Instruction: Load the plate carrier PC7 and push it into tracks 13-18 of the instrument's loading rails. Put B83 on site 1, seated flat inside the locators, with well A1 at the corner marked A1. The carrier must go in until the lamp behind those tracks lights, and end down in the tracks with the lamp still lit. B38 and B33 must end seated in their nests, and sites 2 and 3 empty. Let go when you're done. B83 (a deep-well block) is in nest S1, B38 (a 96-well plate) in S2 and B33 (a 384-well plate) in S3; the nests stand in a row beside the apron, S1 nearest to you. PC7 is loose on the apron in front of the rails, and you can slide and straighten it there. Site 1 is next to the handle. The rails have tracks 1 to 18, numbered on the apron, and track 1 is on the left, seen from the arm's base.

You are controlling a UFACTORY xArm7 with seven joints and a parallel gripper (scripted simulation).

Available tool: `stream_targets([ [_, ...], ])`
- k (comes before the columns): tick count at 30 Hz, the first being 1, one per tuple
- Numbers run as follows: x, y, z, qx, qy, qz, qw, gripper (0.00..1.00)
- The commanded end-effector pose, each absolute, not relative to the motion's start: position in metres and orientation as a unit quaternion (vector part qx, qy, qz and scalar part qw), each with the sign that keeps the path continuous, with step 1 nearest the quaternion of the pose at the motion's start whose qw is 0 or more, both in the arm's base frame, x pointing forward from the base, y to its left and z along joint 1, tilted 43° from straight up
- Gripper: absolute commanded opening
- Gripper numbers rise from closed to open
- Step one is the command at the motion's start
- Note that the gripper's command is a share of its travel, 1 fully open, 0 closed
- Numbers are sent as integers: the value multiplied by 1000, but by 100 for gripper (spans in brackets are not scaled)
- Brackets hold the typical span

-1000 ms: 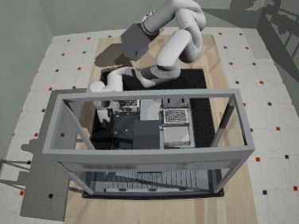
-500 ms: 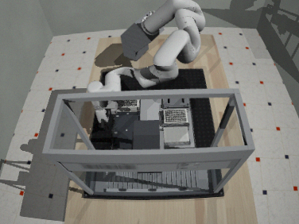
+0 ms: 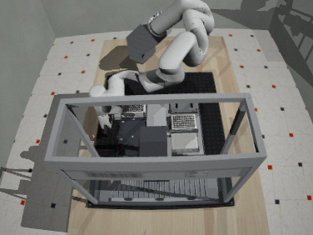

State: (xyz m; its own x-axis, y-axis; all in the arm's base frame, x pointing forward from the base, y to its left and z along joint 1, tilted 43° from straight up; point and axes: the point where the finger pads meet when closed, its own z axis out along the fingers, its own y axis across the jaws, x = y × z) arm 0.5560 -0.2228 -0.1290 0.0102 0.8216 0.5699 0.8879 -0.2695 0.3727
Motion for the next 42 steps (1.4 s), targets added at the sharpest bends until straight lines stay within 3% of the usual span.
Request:
stream_targets([
  [1,556,-229,-129,-710,-602,-362,43,100],
  [42,539,-252,-107,-710,-602,-362,43,100],
])
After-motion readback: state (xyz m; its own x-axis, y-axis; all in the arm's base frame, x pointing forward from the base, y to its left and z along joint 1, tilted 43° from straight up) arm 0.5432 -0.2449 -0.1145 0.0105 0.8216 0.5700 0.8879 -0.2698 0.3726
